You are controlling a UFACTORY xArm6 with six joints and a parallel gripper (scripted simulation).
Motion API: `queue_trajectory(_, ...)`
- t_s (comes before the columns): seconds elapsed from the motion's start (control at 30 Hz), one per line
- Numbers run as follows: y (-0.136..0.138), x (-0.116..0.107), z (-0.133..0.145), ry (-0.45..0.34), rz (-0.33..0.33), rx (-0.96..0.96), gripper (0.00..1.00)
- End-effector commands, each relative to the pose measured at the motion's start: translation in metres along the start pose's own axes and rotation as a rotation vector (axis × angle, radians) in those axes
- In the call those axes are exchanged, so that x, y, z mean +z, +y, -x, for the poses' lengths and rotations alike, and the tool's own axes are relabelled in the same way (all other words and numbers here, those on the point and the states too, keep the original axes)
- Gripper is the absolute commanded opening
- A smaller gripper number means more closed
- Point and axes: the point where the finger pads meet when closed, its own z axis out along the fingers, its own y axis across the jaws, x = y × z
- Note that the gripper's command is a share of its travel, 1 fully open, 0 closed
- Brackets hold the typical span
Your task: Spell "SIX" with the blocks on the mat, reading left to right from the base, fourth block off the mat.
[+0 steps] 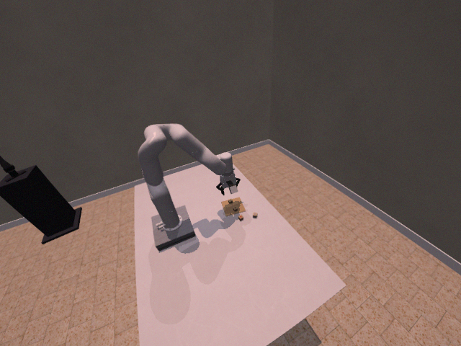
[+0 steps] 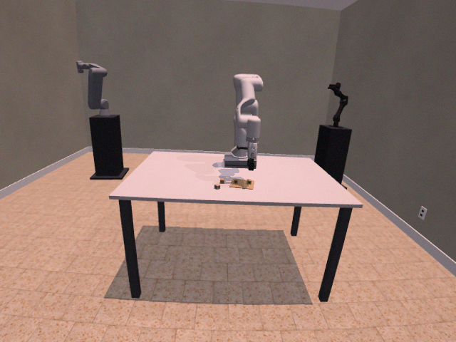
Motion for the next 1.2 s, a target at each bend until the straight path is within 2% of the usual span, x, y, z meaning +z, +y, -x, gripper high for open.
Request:
queue_trajectory(0.0, -0.002, -0.001, -0.001, -0.001, -0.004, 0.014, 1.00)
queue_trajectory(0.1, -0.004, -0.001, -0.003, -0.001, -0.004, 0.048, 1.00)
queue_trajectory(0.53, -0.025, -0.001, -0.030, -0.002, -0.004, 0.438, 1.00)
queue_trajectory(0.6, -0.025, -0.001, -0.030, -0.002, -0.004, 0.438, 1.00)
queue_trajectory(0.63, -0.029, -0.001, -0.035, -0.002, -0.003, 0.520, 1.00)
queue_trajectory(1.1, -0.046, 0.001, -0.064, -0.003, -0.003, 0.900, 1.00)
queue_trajectory(1.17, -0.046, 0.001, -0.064, -0.003, -0.003, 0.900, 1.00)
